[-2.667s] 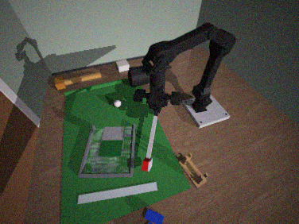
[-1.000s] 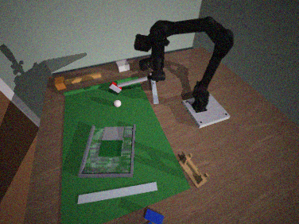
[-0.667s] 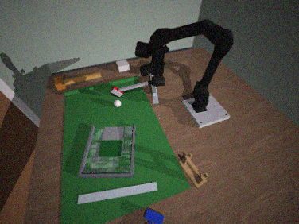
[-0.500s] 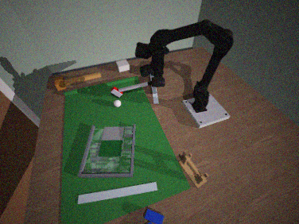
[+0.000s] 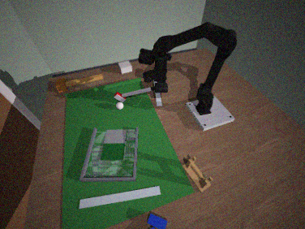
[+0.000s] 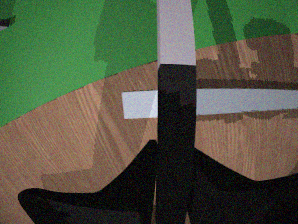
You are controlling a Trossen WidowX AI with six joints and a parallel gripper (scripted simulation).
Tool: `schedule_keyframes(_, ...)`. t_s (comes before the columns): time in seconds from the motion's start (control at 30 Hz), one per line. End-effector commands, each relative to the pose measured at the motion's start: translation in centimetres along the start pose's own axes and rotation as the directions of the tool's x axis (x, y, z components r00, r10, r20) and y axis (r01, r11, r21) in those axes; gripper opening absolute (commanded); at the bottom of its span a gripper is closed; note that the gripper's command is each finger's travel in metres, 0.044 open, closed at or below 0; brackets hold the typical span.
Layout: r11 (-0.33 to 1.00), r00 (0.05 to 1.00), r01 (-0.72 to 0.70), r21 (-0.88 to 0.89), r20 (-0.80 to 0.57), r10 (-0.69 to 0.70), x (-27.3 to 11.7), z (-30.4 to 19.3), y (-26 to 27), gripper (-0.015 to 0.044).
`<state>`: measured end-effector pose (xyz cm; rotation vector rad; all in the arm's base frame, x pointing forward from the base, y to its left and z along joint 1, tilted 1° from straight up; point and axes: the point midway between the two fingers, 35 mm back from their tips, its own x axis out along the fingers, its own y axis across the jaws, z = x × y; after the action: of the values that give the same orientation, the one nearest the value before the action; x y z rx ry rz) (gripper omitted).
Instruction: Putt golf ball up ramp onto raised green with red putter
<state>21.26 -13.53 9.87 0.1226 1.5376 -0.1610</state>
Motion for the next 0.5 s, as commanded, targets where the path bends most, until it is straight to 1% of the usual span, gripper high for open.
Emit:
schedule_keyframes(0.0,1.000,1.000,0.002,0.003,-0.001,-0.002,0.4,0.1,-0.1,0.0000)
schedule_keyframes(0.3,1.000,1.000,0.000,0.000,-0.001,0.000,0.1,0.0,0.0,0.0000)
schedule_keyframes(0.47,1.000,1.000,0.001,0.001,-0.001,-0.001,0.2,0.0,-1.0,0.0000)
